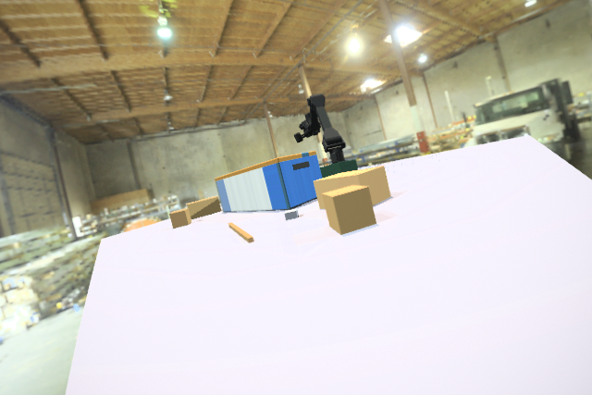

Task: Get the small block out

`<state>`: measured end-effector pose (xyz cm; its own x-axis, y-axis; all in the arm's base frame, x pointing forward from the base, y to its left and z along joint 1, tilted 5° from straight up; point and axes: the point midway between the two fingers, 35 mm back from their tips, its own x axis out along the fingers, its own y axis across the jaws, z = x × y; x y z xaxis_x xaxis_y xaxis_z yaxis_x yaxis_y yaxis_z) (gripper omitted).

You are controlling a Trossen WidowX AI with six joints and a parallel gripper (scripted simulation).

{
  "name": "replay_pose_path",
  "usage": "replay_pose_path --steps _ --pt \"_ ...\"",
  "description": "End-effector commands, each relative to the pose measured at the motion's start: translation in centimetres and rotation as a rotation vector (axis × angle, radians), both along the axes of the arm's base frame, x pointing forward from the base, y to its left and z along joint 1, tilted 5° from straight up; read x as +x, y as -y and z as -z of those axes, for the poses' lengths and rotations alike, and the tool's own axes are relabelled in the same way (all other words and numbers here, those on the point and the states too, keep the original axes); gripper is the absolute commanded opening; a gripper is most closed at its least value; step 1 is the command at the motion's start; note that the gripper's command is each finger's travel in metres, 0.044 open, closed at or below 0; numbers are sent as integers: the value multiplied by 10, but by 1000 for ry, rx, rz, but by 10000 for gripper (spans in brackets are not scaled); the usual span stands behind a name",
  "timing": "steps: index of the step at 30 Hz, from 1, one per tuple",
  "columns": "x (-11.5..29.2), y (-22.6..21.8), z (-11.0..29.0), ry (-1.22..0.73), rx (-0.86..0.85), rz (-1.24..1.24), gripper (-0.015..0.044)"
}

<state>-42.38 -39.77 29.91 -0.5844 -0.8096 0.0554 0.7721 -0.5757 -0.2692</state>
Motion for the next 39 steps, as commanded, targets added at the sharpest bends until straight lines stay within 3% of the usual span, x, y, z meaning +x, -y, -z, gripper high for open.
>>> replay_pose_path --steps 1,11,20,29,39 --pt "53 50 17 161 21 -125 400" --pt "191 126 65 504 157 -349 400" --pt "333 148 102 761 353 -490 400" --pt "476 122 131 943 612 -566 400" --pt "614 36 167 1110 1000 -519 400"
